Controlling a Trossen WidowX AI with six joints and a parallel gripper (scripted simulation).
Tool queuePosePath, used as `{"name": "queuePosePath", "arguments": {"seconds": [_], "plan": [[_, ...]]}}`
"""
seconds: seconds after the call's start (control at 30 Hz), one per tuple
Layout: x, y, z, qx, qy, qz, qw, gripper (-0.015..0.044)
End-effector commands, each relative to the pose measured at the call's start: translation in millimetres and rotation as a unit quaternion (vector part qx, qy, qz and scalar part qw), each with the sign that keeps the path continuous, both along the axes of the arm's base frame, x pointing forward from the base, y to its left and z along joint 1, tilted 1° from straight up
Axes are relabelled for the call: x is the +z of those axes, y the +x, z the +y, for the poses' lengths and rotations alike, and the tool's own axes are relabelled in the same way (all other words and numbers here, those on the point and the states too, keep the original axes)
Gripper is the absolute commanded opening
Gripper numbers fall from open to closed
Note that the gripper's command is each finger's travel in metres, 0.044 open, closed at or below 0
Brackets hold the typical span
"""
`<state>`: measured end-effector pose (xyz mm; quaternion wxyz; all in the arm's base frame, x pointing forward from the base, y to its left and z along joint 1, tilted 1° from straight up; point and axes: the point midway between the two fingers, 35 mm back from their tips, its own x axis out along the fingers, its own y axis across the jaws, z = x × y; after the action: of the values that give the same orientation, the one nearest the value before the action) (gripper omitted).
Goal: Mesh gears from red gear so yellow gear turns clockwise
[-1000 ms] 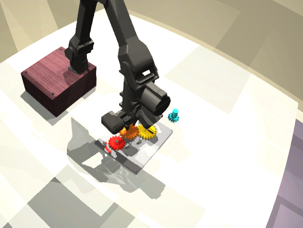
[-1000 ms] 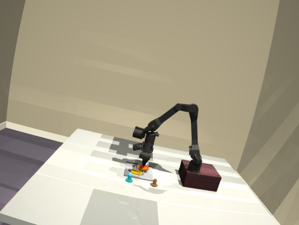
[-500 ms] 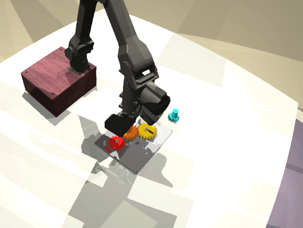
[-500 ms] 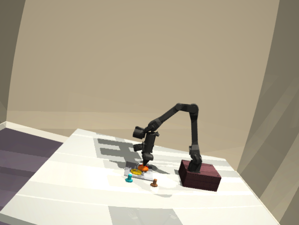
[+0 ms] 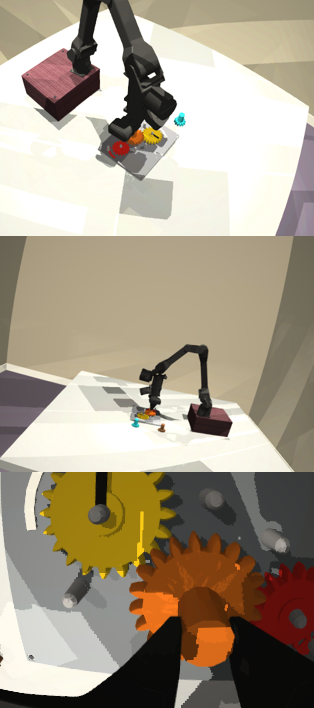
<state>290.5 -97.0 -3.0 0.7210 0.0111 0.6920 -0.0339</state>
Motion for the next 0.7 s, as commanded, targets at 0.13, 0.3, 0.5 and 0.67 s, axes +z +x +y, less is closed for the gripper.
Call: {"name": "queuePosePath", "arguments": {"seconds": [0.13, 0.3, 0.5, 0.67], "plan": [[-0.4, -1.2, -0.6, -0.068, 0.003, -0.002, 0.998, 0.0000], [-0.4, -0.4, -1.2, -0.104, 0.004, -0.003, 0.995, 0.0000], [-1.1, 0.4, -0.3, -0.114, 0.004, -0.004, 0.993, 0.0000], [-1.6, -0.2, 0.3, -0.093, 0.004, -0.003, 0.996, 0.0000]]}}
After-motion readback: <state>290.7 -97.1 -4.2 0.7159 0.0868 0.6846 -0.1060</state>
